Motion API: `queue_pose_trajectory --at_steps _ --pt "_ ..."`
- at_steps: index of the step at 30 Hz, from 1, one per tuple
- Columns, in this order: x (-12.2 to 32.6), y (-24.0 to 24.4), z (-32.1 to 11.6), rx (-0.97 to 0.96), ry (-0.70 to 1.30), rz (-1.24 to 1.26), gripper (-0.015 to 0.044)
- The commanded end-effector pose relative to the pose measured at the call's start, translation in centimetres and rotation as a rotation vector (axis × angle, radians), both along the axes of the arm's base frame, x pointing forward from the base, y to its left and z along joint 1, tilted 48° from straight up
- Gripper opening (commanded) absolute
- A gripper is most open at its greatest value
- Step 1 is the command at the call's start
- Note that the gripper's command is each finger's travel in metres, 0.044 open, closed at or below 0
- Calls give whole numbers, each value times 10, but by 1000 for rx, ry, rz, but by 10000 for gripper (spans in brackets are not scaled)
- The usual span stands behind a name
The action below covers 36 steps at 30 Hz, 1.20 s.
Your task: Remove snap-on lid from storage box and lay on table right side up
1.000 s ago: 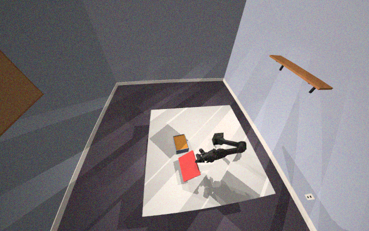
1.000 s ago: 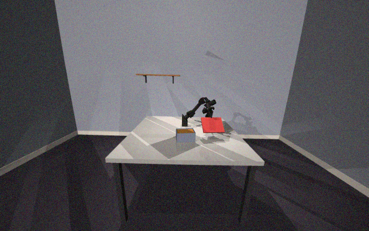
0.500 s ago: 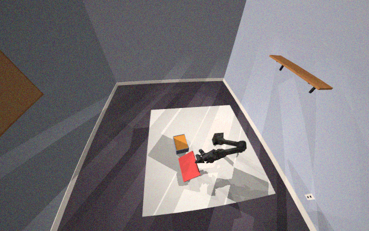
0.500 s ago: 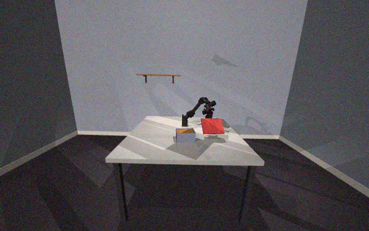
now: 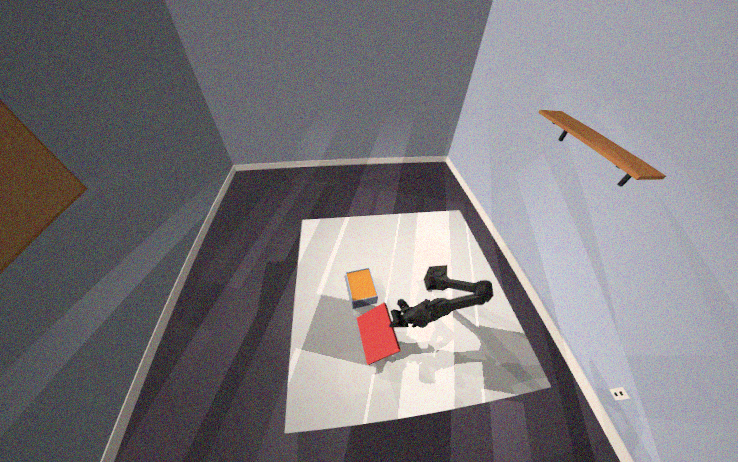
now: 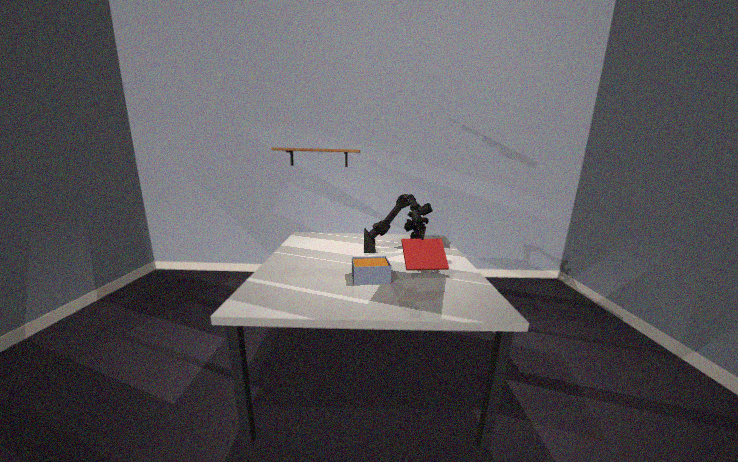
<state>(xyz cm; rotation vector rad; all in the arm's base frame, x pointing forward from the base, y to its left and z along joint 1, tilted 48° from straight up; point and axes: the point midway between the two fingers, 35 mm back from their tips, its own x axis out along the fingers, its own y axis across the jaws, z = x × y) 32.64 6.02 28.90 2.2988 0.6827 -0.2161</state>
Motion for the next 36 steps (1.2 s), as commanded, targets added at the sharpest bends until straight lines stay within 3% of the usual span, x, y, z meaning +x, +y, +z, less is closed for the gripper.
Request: queue_pose_trajectory --at_steps 1,36 --pt "1 0 -3 2 -1 -15 0" --pt "5 20 -21 3 -2 -15 0"
